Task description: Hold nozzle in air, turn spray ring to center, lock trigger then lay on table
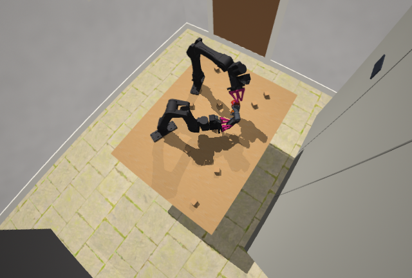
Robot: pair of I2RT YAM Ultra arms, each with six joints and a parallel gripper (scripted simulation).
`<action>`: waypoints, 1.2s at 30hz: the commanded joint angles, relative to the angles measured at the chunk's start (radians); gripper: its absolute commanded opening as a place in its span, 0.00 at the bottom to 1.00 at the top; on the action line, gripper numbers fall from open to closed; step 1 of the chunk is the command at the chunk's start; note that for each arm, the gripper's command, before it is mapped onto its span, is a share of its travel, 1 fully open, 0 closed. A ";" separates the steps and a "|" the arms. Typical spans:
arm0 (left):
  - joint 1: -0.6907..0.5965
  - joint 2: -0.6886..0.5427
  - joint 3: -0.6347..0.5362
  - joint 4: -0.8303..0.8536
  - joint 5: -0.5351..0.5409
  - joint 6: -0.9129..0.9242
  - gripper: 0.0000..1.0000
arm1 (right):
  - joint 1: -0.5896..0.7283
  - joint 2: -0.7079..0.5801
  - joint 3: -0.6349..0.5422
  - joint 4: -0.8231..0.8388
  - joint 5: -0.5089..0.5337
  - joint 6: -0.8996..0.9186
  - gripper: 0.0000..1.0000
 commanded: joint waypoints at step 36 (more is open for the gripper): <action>-0.426 0.348 0.662 -0.874 -0.764 -0.886 0.37 | -0.004 -0.038 -0.004 0.063 0.003 0.008 0.36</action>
